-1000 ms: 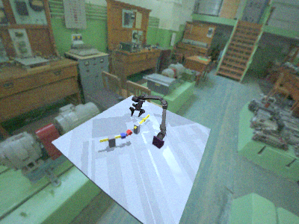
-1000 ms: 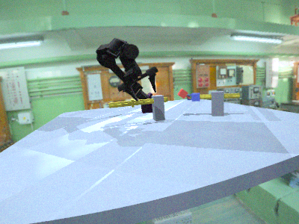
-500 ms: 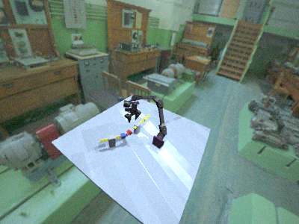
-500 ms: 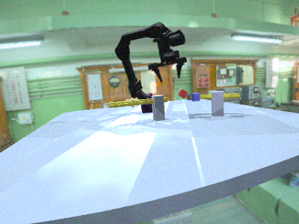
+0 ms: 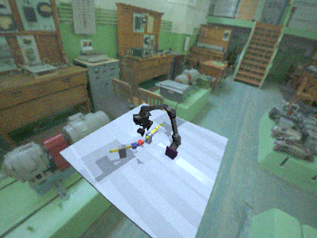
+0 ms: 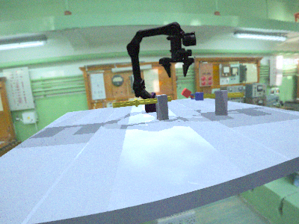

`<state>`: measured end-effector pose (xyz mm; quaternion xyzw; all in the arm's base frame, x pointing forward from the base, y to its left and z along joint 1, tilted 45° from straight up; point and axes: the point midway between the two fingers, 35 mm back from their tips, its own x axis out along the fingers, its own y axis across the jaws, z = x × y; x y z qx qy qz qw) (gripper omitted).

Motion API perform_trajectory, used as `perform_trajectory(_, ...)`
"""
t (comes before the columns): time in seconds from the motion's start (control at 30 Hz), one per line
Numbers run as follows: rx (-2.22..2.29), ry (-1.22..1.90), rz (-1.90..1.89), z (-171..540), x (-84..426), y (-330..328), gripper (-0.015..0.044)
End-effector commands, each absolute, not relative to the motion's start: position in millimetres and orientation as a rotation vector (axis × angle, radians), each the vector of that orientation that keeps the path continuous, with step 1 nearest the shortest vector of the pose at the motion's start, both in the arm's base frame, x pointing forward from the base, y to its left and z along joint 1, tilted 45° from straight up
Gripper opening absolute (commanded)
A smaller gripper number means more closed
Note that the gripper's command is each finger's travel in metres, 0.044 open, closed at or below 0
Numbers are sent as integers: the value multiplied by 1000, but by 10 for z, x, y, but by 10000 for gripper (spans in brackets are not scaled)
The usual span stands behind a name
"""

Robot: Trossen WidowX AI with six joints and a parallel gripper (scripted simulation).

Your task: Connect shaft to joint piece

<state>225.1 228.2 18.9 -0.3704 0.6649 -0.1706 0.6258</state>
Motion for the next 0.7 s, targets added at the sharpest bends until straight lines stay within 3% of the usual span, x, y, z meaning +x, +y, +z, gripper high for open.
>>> perform_trajectory(0.0, -958, 1561, -331, 129, 2261, 2249, 440)
perform_trajectory(0.67, -1490, 1746, 90, -107, 2290, 2068, 440)
